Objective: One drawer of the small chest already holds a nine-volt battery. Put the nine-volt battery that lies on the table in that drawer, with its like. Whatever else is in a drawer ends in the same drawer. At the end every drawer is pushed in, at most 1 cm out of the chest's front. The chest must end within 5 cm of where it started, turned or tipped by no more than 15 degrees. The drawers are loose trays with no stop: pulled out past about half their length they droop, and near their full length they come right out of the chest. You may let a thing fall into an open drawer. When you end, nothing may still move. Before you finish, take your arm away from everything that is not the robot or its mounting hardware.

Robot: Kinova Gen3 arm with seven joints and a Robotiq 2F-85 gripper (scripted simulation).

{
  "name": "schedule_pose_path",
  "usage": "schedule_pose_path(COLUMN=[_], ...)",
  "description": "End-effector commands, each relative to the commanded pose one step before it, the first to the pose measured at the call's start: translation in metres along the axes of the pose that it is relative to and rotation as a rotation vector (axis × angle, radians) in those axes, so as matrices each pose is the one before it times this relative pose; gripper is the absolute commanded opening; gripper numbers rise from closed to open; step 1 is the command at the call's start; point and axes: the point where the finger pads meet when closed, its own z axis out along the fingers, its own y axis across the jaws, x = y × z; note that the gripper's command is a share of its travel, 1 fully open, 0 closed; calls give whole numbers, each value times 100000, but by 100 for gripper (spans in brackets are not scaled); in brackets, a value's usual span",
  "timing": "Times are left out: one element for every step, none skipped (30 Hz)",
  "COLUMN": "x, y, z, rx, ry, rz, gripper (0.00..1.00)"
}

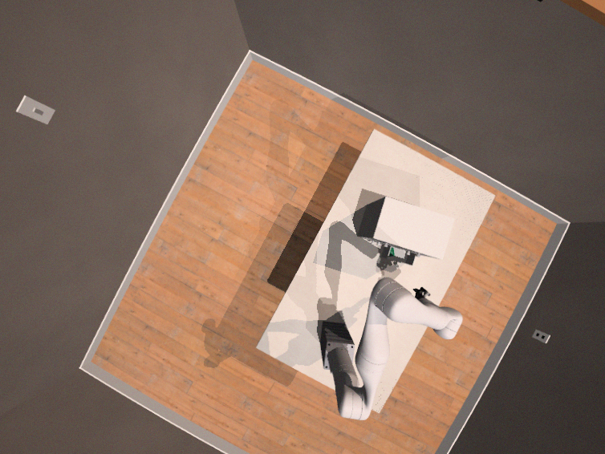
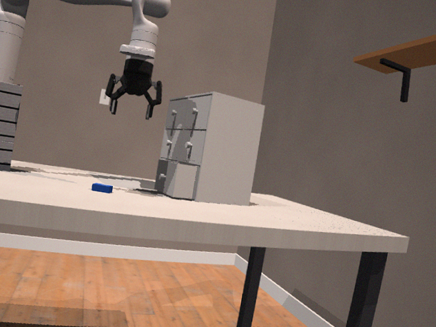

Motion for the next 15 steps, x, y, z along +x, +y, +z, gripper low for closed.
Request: schedule_pose_path(x=[457, 59, 57, 55, 52, 50, 0, 0, 47, 45, 42, 39, 36, 33, 31], y=[381, 77, 77, 80, 81, 82, 0, 0, 84, 85, 86, 87, 87, 89, 89], z=[635, 226, 227, 227, 227, 226, 0, 0, 226, 226, 225, 224, 223, 222, 221], rx=[-176, -1, 1, 0, 0, 1, 0, 0, -1, 1, 0, -1, 1, -1, 1], ry=[10, 1, 0, 0, 0, 0, 0, 0, 0, 0, 0, 0, 0, 0, 0], rz=[-5401, -3034, -3035, -3038, -3036, -3033, 0, 0, -3029, -3020, -3012, -3002, -2988, -2975, -2957], gripper=[100, 100, 100, 100, 100, 100, 100, 100, 100, 100, 100, 100, 100, 100, 100])
